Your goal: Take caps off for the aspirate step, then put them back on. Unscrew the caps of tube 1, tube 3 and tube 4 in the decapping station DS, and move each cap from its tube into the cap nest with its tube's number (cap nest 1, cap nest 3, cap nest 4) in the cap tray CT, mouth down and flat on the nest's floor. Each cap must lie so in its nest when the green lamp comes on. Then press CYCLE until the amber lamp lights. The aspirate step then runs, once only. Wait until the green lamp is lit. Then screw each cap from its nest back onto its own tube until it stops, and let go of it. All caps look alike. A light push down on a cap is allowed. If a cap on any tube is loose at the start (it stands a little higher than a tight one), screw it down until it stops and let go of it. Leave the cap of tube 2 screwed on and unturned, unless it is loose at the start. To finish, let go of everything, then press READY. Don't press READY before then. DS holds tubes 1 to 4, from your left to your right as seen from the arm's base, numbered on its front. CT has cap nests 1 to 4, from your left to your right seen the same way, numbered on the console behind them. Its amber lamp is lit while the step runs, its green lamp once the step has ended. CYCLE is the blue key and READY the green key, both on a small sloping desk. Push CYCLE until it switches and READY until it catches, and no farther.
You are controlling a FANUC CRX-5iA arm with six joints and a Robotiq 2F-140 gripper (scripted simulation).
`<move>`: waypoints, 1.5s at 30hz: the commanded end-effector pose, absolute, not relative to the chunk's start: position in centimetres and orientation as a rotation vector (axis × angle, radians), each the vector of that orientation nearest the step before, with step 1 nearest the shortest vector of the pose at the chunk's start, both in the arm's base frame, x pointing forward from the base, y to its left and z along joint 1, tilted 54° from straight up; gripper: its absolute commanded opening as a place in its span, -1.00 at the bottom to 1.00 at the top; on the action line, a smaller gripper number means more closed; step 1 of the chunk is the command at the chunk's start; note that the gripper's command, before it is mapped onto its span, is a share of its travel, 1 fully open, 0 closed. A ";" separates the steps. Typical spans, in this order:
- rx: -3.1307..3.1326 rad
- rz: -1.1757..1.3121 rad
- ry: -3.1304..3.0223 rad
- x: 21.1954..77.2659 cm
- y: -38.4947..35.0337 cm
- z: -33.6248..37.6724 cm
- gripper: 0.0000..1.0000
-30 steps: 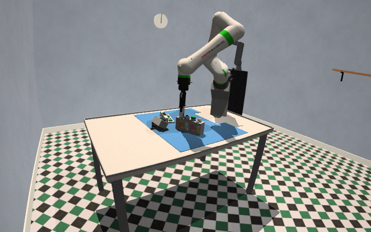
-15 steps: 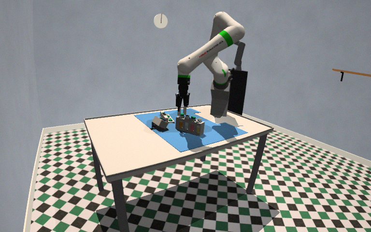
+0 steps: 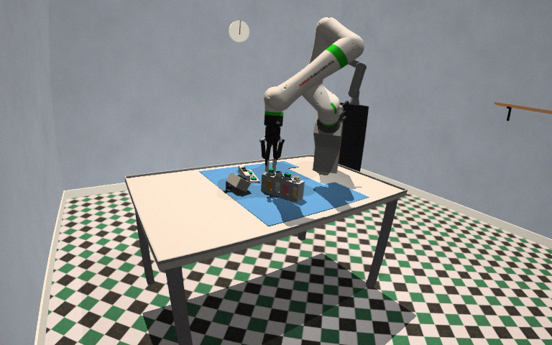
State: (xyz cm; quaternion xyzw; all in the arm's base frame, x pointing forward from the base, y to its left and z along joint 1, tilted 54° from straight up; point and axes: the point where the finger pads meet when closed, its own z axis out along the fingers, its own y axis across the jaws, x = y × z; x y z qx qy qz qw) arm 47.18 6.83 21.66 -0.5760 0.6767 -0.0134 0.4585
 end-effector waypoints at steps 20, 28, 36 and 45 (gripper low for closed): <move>-1.769 -0.288 1.327 47.2 6.8 21.6 -1.00; -1.937 -0.426 1.105 47.1 6.8 21.7 -1.00; -2.134 -0.612 0.767 47.1 6.8 21.7 -1.00; -2.134 -0.612 0.767 47.1 6.8 21.7 -1.00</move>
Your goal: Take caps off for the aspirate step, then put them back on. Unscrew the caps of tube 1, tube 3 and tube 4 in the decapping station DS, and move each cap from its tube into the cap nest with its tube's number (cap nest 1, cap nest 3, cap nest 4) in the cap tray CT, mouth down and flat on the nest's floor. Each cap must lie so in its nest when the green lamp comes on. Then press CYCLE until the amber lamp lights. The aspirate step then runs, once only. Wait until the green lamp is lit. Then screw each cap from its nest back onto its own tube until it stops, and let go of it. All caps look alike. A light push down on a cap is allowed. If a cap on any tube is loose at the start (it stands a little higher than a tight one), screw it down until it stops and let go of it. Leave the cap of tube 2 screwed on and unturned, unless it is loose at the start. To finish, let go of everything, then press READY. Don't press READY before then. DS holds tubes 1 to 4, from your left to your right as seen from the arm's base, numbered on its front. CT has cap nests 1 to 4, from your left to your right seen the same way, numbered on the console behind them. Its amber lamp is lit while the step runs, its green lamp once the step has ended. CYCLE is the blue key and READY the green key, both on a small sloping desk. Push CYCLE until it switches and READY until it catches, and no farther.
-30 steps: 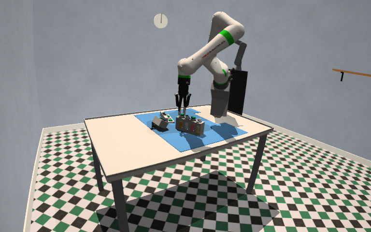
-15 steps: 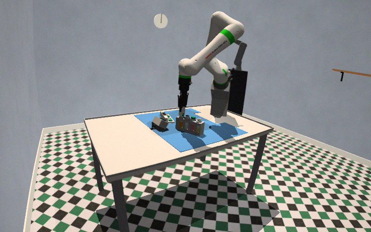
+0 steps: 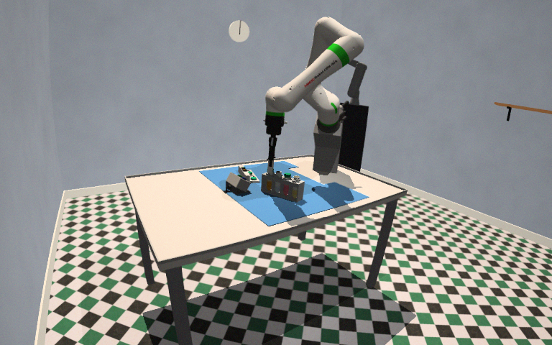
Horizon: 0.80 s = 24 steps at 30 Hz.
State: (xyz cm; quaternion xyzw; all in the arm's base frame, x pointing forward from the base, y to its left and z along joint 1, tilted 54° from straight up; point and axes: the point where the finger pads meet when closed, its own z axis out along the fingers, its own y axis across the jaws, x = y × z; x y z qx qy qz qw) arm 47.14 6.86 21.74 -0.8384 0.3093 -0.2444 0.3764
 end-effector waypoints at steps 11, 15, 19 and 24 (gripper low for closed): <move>-2.134 -0.612 0.767 47.1 6.8 21.7 -0.31; -1.996 -0.478 1.014 47.1 6.8 21.7 -0.31; -1.892 -0.388 1.169 47.1 6.8 21.7 -0.31; -1.729 -0.258 1.372 47.1 6.8 21.7 -0.31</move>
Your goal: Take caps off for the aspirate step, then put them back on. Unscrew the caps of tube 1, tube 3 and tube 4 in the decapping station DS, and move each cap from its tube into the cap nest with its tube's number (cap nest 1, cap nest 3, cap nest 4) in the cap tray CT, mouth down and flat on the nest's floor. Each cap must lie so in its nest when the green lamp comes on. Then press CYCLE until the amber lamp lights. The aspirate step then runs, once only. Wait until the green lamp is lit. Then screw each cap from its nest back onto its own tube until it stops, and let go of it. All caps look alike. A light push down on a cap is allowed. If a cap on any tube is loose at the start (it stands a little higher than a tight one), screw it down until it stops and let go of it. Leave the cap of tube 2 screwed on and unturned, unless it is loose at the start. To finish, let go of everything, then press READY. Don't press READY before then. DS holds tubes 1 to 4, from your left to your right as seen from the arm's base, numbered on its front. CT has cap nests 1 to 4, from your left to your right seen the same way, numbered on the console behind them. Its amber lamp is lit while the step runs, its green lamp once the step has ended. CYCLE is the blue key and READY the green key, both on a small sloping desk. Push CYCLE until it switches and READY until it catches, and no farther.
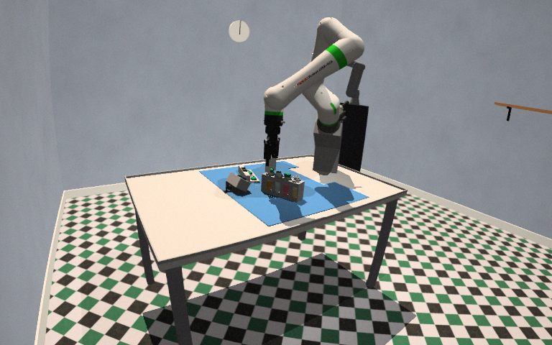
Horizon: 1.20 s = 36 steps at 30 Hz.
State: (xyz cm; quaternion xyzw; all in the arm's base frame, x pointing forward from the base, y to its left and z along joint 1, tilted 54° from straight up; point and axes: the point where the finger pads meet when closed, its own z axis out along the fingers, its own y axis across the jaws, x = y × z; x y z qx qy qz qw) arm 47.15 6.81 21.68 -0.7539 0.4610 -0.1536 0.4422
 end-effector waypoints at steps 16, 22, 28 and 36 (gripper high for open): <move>-1.419 -0.037 1.677 47.1 6.8 21.7 -0.31; -1.419 -0.037 1.677 47.1 6.8 21.7 -1.00; -1.419 -0.037 1.677 47.1 6.8 21.7 -1.00; -1.502 -0.093 1.605 47.1 6.8 21.7 -1.00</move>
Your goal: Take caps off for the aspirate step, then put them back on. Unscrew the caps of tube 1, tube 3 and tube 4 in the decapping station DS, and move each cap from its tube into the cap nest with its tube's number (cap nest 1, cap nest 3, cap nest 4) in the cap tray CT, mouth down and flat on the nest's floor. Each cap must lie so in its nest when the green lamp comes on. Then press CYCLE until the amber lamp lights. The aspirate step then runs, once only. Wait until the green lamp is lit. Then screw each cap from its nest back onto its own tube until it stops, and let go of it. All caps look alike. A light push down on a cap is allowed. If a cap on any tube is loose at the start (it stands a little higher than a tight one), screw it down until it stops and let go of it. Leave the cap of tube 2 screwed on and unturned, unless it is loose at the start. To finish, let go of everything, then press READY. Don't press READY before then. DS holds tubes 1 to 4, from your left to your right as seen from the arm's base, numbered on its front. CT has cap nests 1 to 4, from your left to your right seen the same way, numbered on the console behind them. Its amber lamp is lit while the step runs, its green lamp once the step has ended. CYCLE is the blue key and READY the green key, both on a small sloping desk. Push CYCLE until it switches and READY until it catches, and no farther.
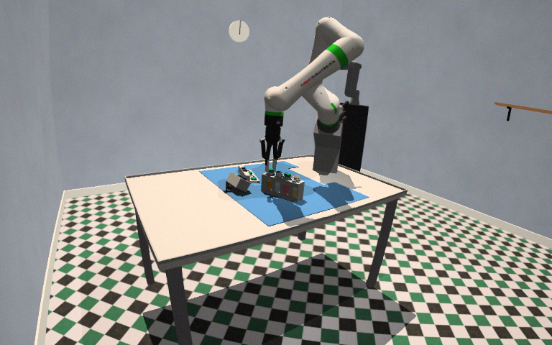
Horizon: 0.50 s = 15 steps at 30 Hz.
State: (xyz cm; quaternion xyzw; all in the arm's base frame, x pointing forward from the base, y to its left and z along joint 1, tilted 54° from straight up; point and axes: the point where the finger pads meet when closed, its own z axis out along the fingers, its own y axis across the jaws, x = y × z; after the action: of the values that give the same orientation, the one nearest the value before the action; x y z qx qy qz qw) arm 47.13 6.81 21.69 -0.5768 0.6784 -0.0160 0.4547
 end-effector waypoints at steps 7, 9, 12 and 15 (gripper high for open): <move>-1.697 -0.233 1.411 47.1 6.8 21.7 -1.00; -1.769 -0.288 1.327 47.1 6.8 21.7 -1.00; -1.872 -0.371 1.196 47.1 6.8 21.7 -1.00; -1.965 -0.450 1.064 47.1 6.8 21.7 -1.00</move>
State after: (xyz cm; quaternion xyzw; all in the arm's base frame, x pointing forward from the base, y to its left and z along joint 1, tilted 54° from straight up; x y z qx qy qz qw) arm 47.11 6.85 21.75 -0.7294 0.5198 -0.1349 0.4238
